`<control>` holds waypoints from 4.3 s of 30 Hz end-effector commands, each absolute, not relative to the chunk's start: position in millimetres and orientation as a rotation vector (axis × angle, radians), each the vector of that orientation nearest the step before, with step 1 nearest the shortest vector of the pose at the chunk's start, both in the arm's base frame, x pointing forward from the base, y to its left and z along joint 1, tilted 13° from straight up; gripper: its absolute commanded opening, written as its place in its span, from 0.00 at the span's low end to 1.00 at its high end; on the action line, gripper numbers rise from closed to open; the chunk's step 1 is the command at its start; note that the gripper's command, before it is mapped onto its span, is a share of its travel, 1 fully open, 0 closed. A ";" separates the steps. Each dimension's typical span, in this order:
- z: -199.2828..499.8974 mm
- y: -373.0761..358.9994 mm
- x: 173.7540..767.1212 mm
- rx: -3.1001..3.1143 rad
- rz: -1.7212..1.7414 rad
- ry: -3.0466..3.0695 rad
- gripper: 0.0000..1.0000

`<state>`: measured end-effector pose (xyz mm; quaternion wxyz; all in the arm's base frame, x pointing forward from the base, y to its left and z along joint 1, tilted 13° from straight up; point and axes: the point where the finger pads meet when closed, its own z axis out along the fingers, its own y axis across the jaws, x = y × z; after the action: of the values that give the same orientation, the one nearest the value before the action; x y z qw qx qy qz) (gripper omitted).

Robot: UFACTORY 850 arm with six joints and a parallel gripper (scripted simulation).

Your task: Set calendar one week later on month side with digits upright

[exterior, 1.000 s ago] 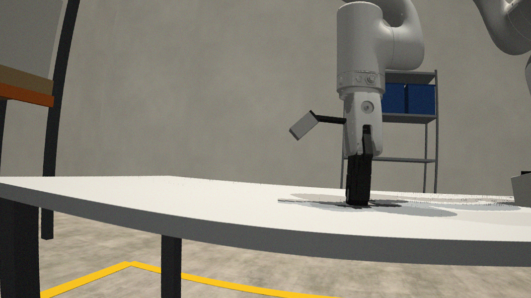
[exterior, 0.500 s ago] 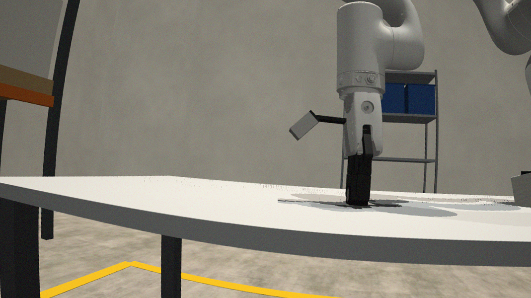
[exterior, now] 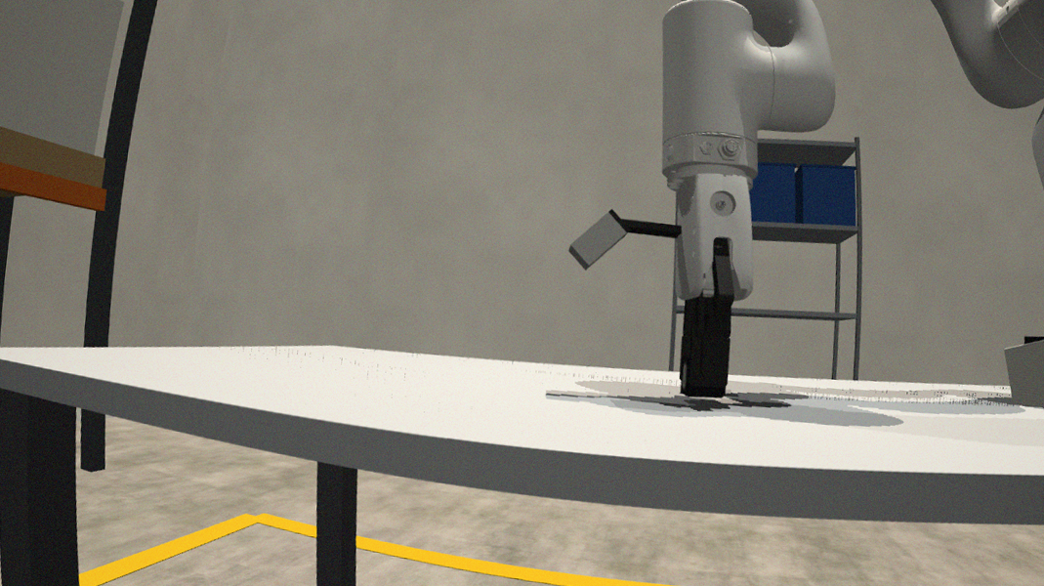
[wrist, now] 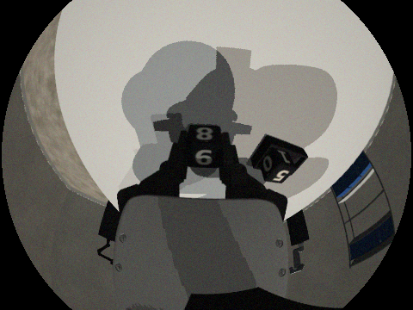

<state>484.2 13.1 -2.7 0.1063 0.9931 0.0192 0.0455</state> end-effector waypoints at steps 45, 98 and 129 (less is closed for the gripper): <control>89.3 33.0 475.7 2.886 0.092 0.428 0.29; 88.6 33.0 474.1 1.936 -0.140 2.195 0.29; 88.2 33.1 473.1 0.953 -0.253 2.816 0.29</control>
<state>472.5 32.8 87.5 0.1042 0.3801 0.9158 -0.0776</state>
